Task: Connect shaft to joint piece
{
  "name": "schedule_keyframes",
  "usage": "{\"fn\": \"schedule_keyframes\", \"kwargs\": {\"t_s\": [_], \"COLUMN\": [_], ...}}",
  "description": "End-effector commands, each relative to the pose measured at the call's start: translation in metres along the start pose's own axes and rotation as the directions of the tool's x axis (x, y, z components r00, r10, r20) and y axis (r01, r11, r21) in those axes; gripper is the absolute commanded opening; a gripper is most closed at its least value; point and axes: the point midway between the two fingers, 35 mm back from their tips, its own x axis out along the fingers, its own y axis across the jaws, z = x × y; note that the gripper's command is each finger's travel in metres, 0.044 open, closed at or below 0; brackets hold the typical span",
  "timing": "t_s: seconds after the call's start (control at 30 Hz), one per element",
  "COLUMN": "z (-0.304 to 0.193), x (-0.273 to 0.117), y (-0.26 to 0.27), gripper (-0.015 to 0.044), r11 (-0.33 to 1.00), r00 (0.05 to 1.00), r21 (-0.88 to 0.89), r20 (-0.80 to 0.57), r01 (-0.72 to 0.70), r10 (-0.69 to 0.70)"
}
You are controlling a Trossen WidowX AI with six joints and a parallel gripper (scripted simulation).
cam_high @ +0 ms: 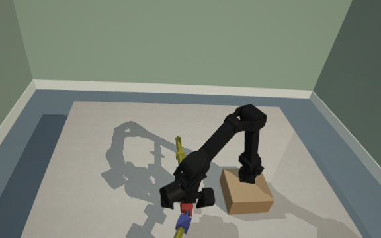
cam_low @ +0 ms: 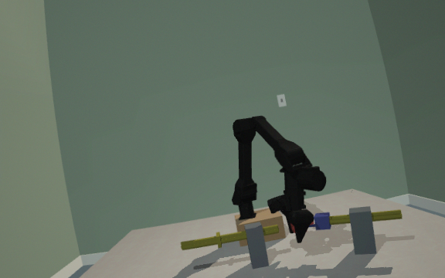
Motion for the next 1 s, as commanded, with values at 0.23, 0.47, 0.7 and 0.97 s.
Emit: {"fn": "schedule_keyframes", "kwargs": {"t_s": [0.23,0.47,0.7,0.97], "z": [0.002,0.008,0.008,0.008], "x": [-0.007,-0.028,-0.029,-0.050], "y": [0.000,0.000,0.001,0.005], "gripper": [0.0440,0.0440,0.0440,0.0440], "r11": [1.000,1.000,1.000,0.968], "r00": [0.997,0.959,0.958,0.964], "r21": [0.004,0.006,0.000,-0.240], "r20": [-0.081,-0.283,-0.287,-0.265], "r01": [0.005,-0.002,-0.005,-0.069], "r10": [-0.005,0.004,0.004,0.003]}}
